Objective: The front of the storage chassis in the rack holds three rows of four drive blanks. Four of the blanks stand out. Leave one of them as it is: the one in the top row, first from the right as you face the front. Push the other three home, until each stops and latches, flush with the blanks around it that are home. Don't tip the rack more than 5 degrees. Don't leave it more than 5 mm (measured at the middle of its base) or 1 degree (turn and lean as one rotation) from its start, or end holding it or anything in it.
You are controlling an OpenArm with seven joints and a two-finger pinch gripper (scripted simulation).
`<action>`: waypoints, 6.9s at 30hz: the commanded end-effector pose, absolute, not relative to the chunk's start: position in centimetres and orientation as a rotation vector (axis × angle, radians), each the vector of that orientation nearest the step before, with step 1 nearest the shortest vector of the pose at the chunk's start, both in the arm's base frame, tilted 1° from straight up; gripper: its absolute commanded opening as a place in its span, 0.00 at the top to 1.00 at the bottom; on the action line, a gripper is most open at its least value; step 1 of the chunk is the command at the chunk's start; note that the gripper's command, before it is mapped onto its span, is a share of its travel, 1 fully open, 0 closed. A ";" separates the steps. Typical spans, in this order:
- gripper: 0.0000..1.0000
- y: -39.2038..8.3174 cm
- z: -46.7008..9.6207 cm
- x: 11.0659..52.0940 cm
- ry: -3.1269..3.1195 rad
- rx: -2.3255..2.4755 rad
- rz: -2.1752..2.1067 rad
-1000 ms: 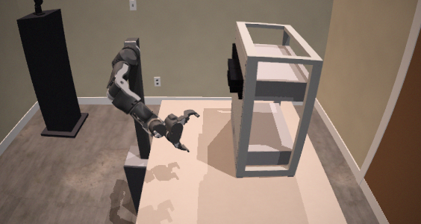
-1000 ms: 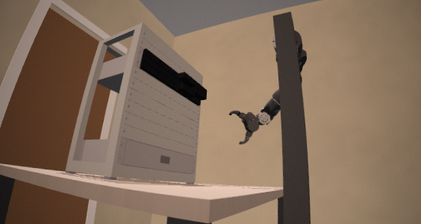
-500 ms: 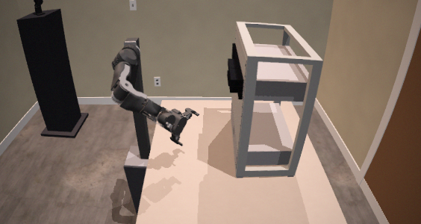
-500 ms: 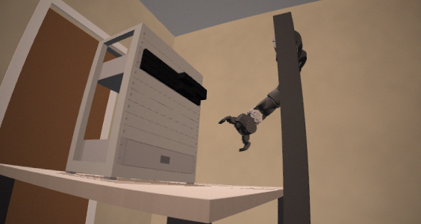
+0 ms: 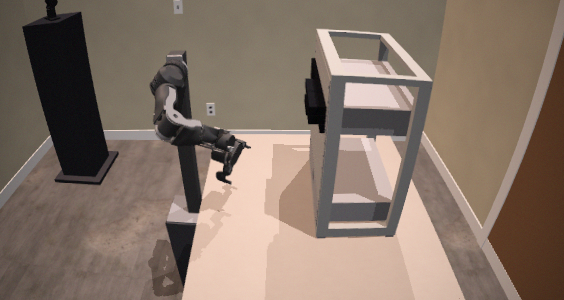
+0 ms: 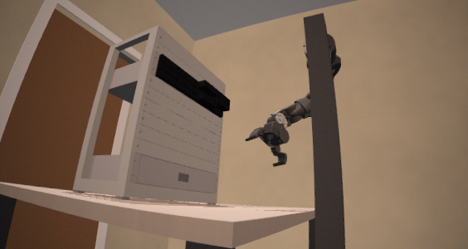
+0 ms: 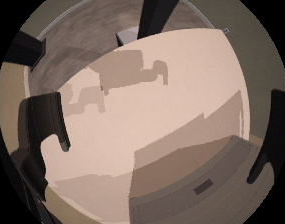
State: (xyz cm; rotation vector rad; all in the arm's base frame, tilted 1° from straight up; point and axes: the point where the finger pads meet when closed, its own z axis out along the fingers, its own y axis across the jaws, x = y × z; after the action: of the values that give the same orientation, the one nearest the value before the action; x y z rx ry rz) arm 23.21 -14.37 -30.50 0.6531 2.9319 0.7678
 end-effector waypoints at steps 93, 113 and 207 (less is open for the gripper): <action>0.00 -7.6 -24.0 22.2 2.818 0.441 0.494; 0.00 -7.2 -15.9 29.8 2.242 0.860 0.950; 0.00 -19.7 -2.5 35.7 1.184 1.215 1.210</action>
State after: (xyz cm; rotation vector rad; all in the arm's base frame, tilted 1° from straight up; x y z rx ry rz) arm 35.73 -19.99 -2.46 1.2181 1.1701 1.2048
